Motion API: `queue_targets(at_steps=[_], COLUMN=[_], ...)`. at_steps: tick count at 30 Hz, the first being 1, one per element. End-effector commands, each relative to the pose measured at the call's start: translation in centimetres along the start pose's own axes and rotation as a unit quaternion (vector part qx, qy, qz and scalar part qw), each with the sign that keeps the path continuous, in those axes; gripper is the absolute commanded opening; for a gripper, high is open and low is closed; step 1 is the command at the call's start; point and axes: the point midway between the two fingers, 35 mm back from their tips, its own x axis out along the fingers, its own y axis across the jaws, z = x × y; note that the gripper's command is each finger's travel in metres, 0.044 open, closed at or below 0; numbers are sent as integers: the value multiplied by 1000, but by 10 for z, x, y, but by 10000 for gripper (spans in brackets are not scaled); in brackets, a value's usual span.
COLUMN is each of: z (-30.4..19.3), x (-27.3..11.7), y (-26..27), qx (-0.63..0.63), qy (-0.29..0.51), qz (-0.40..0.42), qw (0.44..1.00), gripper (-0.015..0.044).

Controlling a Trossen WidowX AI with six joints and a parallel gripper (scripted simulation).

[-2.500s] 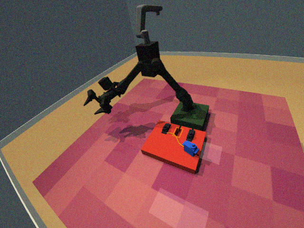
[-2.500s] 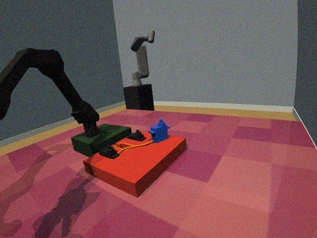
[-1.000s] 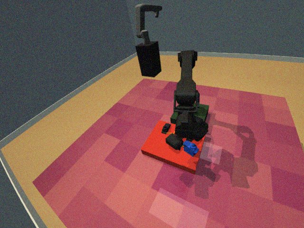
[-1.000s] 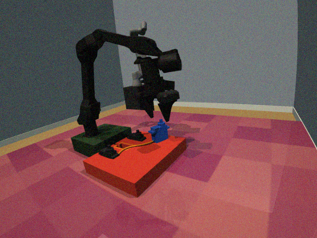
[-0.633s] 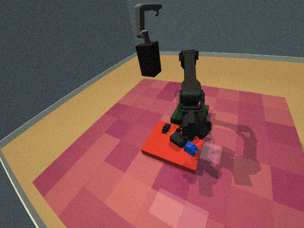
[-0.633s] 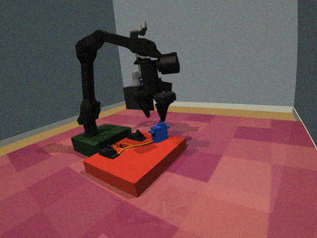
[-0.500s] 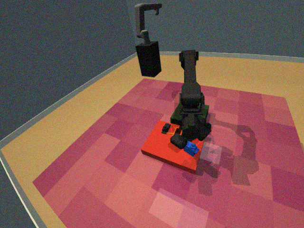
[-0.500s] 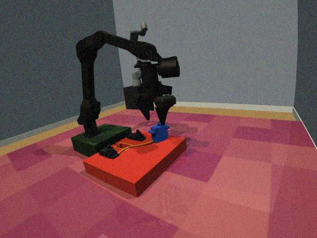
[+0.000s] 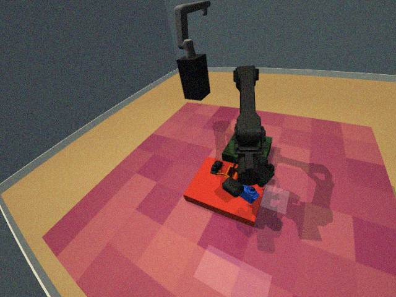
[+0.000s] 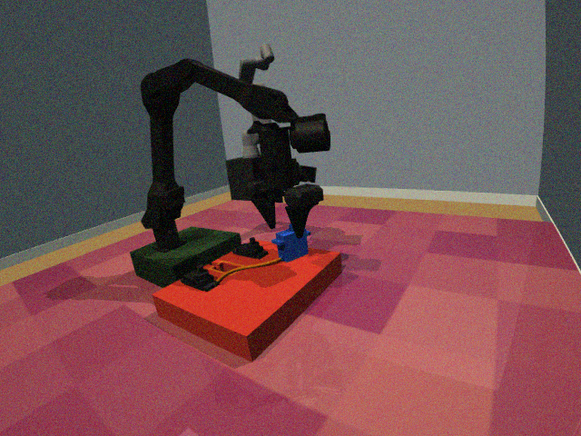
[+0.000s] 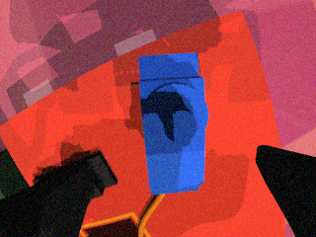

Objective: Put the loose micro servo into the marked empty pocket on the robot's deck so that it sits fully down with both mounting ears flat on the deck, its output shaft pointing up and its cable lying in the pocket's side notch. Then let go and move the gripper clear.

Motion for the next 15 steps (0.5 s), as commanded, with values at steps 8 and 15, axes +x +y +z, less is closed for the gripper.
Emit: queue_targets(at_steps=[8,15], z=[-1,-1], x=[10,10], y=[0,0], qx=[1,1], qy=[4,4], qz=[0,0], qw=[1000,1000], gripper=[309,125])
